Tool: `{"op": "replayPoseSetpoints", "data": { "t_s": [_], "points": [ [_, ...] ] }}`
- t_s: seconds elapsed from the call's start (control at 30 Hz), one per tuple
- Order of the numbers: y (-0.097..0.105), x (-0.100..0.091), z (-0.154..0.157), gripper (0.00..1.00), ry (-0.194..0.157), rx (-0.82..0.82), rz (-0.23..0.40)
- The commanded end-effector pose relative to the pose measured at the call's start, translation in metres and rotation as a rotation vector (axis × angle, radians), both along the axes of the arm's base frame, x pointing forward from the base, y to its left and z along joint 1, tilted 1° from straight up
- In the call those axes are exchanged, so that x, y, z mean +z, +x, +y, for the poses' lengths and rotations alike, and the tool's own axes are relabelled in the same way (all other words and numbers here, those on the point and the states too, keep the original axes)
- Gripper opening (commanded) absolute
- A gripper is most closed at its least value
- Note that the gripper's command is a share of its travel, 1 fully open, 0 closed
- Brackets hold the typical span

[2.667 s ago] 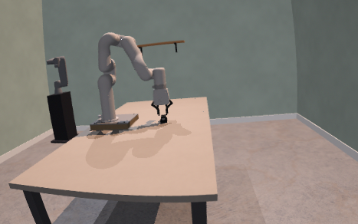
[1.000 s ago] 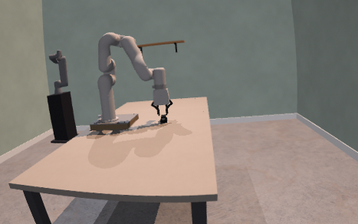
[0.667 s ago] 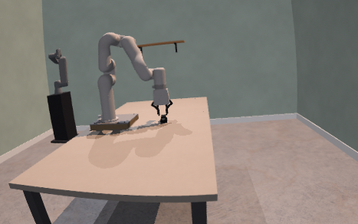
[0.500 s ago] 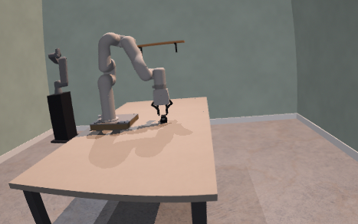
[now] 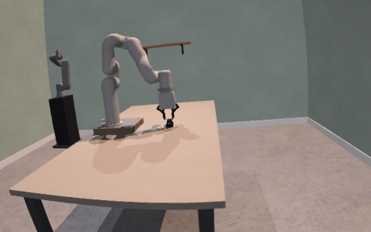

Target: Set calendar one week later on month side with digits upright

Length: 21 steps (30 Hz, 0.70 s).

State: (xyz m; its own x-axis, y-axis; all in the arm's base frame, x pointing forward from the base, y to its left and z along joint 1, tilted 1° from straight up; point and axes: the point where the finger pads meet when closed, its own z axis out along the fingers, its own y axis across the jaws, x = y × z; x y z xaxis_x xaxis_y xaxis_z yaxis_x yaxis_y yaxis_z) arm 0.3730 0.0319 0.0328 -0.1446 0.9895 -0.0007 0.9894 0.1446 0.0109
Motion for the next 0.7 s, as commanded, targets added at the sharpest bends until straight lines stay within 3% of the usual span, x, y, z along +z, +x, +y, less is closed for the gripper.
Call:
{"op": "replayPoseSetpoints", "data": {
  "t_s": [0.0,0.67],
  "points": [
    [0.0012,0.0010,0.0001,0.47,0.000,0.000,-0.003],
    [0.0012,0.0010,0.0001,0.47,0.000,0.000,-0.003]
  ]
}}
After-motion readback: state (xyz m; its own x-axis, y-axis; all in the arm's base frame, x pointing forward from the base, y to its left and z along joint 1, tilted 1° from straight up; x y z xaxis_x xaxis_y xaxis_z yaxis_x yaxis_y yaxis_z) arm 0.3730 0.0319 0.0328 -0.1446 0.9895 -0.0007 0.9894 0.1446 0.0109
